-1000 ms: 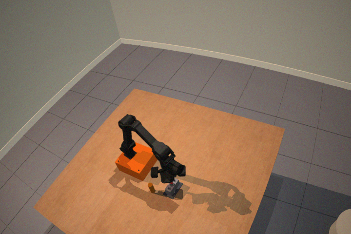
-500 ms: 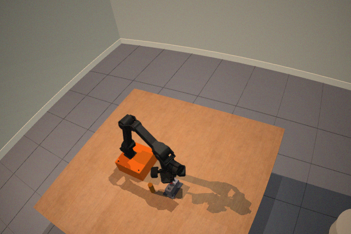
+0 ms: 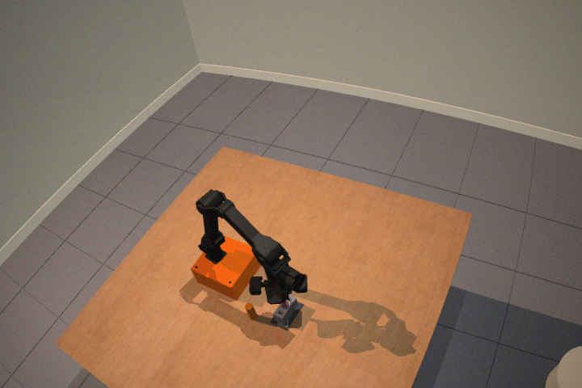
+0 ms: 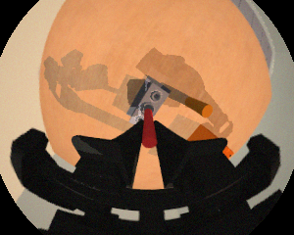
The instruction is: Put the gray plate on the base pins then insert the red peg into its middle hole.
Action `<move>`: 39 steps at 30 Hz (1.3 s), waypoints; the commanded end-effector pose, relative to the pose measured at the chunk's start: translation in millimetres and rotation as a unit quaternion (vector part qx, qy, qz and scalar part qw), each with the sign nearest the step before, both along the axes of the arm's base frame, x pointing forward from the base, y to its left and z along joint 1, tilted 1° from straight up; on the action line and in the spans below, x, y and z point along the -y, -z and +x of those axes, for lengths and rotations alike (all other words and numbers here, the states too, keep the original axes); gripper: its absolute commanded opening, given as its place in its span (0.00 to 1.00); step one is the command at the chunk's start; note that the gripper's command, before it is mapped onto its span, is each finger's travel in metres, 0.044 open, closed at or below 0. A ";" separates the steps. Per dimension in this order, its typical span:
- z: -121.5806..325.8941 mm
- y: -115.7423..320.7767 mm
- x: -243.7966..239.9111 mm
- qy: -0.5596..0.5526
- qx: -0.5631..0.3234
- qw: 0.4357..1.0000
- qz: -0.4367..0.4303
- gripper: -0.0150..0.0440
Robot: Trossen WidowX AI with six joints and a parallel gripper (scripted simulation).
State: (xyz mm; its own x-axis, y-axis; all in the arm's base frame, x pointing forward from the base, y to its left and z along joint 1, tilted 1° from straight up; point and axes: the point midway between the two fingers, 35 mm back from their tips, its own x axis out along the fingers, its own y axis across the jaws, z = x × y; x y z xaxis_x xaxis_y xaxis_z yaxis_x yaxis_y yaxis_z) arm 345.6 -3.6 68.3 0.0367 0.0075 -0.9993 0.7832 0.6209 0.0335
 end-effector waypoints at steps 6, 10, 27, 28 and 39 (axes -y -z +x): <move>1.7 -1.1 1.5 -0.002 0.001 1.000 0.001 0.25; 2.2 -1.1 2.0 -0.002 0.001 1.000 0.001 0.25; 2.2 -1.1 2.0 -0.002 0.001 1.000 0.001 0.25; 2.2 -1.1 2.0 -0.002 0.001 1.000 0.001 0.25; 2.7 -1.9 2.4 0.000 0.003 1.000 0.000 0.25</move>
State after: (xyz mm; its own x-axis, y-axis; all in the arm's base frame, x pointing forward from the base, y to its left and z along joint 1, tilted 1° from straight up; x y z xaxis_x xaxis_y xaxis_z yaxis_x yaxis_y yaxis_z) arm 348.4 -6.0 70.2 0.0436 0.0072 -0.9990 0.7829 0.6209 0.0387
